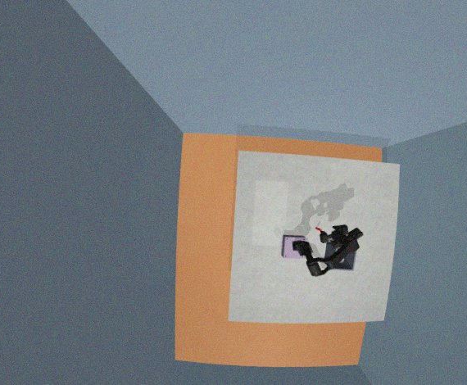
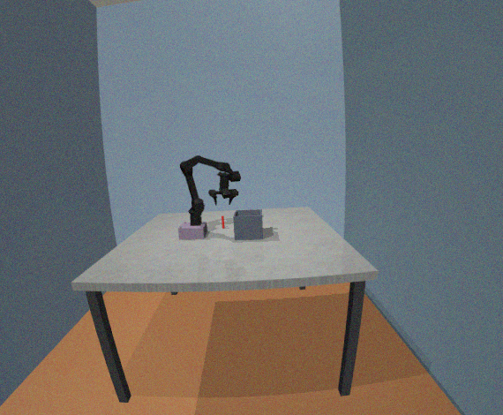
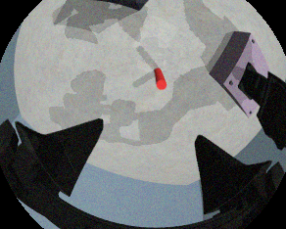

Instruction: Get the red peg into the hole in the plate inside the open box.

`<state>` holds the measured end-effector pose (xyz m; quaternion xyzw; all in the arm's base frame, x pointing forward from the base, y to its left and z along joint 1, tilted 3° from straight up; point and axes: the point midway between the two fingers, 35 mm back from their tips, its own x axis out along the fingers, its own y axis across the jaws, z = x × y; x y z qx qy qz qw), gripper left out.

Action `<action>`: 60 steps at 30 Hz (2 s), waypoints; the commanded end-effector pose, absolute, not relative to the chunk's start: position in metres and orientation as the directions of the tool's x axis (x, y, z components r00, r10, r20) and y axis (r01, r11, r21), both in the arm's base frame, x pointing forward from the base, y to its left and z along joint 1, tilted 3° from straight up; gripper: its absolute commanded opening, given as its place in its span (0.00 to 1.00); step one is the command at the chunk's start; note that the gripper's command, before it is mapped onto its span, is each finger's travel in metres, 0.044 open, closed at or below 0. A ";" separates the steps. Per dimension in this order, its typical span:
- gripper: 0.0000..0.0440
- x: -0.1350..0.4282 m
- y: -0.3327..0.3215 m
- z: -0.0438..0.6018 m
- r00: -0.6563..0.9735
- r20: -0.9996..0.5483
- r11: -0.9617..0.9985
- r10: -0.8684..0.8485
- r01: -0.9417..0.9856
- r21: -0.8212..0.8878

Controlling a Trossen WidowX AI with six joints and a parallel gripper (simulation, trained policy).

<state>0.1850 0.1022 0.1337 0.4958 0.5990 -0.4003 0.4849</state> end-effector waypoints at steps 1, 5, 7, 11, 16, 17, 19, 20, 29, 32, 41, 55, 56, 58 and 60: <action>1.00 0.182 0.101 0.121 -0.066 -0.983 0.191 0.174 0.981 -0.032; 1.00 0.180 0.098 0.104 -0.091 -0.986 0.195 0.142 0.979 -0.062; 1.00 0.178 0.096 0.096 -0.100 -0.986 0.196 0.130 0.978 -0.073; 1.00 0.176 0.093 0.082 -0.112 -0.988 0.196 0.108 0.977 -0.089; 0.99 0.175 0.089 0.066 -0.118 -0.989 0.192 0.084 0.976 -0.100; 0.99 0.174 0.089 0.063 -0.118 -0.990 0.191 0.080 0.976 -0.101; 0.98 0.174 0.088 0.058 -0.118 -0.990 0.187 0.073 0.977 -0.102; 0.97 0.174 0.087 0.055 -0.117 -0.991 0.185 0.070 0.977 -0.102; 0.84 0.174 0.085 0.032 -0.105 -0.993 0.174 0.054 0.980 -0.094; 0.70 0.176 0.086 0.026 -0.099 -0.993 0.181 0.057 0.980 -0.088; 0.17 0.183 0.092 0.013 -0.095 -0.993 0.225 0.072 0.971 -0.077; 0.00 0.199 0.094 0.038 0.005 -0.991 0.201 0.137 0.979 0.032; 0.00 0.201 0.094 0.041 0.015 -0.990 0.199 0.142 0.979 0.043; 0.00 0.203 0.095 0.048 0.035 -0.988 0.196 0.153 0.979 0.065; 0.00 0.206 0.094 0.056 0.055 -0.985 0.194 0.163 0.977 0.087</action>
